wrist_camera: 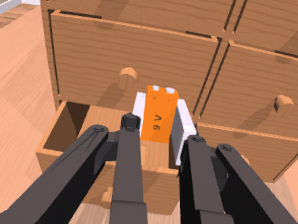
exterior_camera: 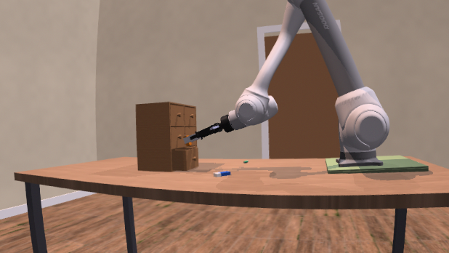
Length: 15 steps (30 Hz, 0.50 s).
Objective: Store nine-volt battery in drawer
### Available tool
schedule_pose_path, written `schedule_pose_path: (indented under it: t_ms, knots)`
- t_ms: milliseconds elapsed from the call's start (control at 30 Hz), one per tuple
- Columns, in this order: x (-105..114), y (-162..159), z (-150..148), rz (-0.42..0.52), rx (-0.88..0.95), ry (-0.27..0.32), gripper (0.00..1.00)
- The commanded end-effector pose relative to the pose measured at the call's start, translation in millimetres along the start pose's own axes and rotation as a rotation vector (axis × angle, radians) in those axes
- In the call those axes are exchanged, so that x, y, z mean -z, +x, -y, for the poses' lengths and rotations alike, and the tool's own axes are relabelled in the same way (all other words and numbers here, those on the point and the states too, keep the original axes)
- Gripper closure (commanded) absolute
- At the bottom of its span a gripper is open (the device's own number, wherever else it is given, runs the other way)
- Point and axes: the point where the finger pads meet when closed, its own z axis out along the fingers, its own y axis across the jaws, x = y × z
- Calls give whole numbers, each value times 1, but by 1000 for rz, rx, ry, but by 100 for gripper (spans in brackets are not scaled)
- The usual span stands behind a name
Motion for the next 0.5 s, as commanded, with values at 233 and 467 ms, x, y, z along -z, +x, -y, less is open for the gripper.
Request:
schedule_pose_path:
  t_ms: [233, 467]
  knots:
    - [0, 0, 0, 0, 0, 0, 0]
    - [0, 0, 0, 0, 0, 0, 0]
